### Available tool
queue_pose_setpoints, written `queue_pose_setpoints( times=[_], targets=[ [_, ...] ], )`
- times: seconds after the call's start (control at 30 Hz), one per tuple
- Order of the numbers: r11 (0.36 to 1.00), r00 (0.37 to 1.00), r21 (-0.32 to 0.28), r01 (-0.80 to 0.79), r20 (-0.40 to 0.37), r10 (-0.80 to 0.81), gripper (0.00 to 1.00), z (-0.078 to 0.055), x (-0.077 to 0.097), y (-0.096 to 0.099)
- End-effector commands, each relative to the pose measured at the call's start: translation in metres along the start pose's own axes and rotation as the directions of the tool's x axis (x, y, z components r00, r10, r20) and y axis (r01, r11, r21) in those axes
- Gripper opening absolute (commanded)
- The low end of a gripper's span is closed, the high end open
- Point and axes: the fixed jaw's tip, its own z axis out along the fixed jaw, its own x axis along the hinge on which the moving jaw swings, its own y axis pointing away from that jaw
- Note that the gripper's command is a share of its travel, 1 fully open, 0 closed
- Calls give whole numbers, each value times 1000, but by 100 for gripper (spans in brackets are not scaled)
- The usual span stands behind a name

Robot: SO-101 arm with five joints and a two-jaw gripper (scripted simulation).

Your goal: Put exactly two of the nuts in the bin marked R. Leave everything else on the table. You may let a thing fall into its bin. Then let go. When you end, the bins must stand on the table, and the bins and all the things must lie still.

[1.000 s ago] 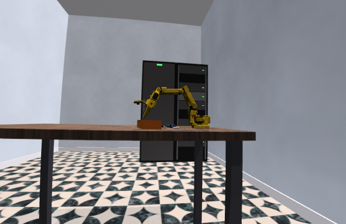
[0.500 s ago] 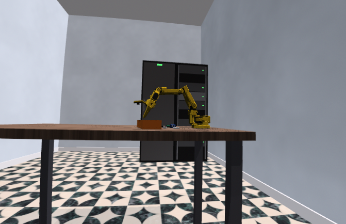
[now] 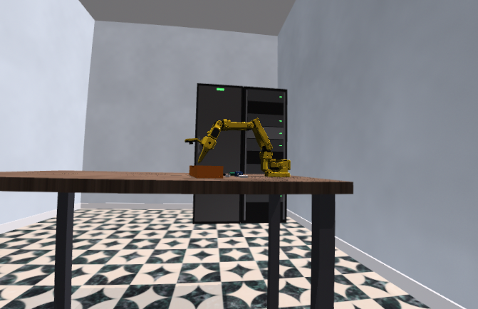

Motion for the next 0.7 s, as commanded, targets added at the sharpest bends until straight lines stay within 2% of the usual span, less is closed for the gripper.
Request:
queue_pose_setpoints(
  times=[0.0,0.17,0.23,0.47,0.67],
  targets=[
    [1000,997,-25,-12,73,14,100,-11,-13,13],
    [997,995,-67,-36,94,42,100,-12,-14,37],
    [997,995,-67,-36,94,42,100,-12,-14,37],
    [990,990,-128,-67,112,81,100,-15,-14,68],
    [986,989,-148,-76,116,94,100,-17,-13,77]
  ],
)
